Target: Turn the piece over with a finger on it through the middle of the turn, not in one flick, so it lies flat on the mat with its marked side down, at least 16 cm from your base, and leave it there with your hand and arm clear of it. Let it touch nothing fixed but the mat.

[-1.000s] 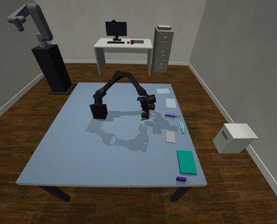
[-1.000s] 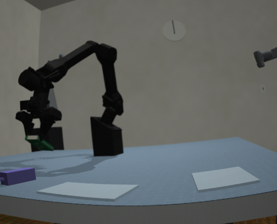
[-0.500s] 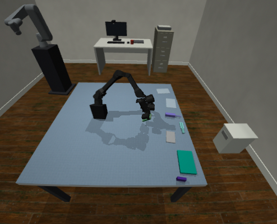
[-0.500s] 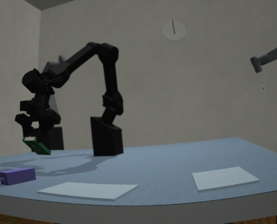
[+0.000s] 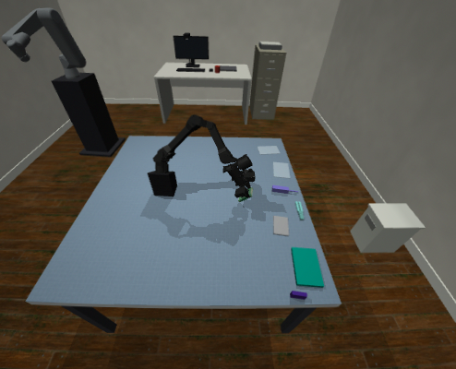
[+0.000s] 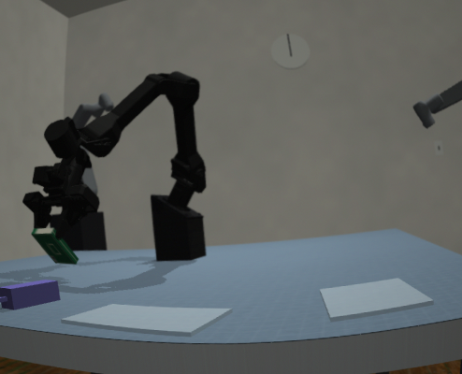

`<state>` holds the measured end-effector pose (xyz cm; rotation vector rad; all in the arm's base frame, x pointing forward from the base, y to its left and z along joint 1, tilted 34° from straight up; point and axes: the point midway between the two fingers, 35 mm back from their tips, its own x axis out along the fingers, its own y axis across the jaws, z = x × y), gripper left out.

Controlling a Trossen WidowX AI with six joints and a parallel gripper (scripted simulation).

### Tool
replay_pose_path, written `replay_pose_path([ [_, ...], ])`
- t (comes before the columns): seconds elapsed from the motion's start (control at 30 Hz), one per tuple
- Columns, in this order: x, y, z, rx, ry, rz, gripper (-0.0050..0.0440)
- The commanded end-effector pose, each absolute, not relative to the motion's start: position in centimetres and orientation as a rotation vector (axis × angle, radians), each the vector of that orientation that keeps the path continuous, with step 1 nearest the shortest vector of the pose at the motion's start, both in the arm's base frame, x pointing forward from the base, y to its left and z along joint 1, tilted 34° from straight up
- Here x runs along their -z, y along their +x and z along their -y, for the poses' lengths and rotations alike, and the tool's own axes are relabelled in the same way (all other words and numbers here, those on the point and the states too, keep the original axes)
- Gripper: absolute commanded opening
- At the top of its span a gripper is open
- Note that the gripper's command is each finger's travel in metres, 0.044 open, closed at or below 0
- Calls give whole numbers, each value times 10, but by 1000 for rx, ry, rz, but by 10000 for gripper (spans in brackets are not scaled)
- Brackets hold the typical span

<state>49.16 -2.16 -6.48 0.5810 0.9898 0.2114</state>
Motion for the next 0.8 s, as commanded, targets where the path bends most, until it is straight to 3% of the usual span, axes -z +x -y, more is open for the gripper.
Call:
replay_pose_path([
  [0.0,65,492,22,-212,581,-991,0],
  [0.77,57,516,20,-148,587,-747,0],
])
